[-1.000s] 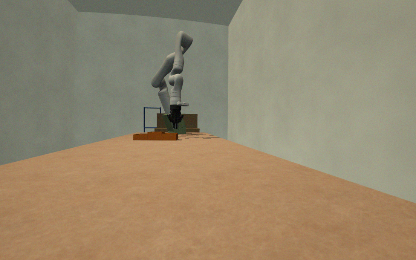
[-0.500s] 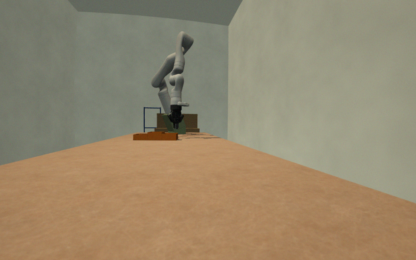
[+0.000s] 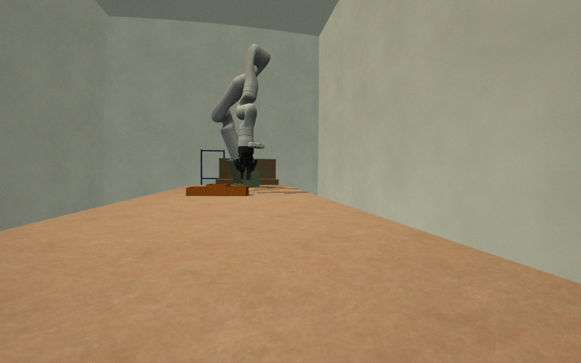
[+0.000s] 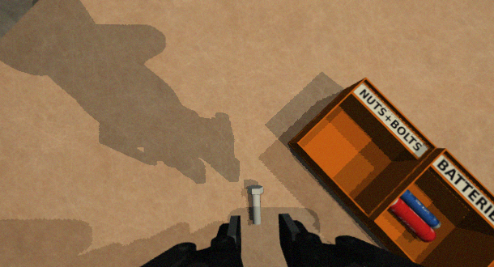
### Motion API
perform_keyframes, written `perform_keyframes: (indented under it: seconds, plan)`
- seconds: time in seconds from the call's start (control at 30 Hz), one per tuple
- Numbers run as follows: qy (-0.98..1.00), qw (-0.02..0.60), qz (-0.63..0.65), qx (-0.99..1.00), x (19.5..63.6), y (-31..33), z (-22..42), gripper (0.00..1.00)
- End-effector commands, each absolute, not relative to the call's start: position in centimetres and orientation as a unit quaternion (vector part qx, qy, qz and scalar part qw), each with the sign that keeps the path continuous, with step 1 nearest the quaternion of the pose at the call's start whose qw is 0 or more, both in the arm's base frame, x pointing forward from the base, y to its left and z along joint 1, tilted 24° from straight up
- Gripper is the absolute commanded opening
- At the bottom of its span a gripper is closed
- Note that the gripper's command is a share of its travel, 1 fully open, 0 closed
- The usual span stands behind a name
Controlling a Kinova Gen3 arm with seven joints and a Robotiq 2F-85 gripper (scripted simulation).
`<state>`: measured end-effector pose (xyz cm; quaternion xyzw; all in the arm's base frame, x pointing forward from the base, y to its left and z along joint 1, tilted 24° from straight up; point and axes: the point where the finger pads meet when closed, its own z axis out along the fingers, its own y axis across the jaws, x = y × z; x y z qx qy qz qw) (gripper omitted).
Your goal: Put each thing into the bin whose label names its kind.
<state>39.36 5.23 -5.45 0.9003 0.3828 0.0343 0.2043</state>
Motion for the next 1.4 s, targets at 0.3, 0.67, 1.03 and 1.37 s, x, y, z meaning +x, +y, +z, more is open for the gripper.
perform_keyframes:
  seconds: [0.3, 0.67, 1.03, 1.37]
  plan:
    - [0.383, 0.204, 0.035, 0.900, 39.19, 6.00, -4.32, 0.30]
    - [0.383, 0.204, 0.035, 0.900, 39.19, 5.89, -4.27, 0.30]
    - [0.383, 0.204, 0.035, 0.900, 39.18, 5.80, -4.24, 0.30]
    - [0.383, 0.204, 0.035, 0.900, 39.36, 5.51, -4.96, 0.30]
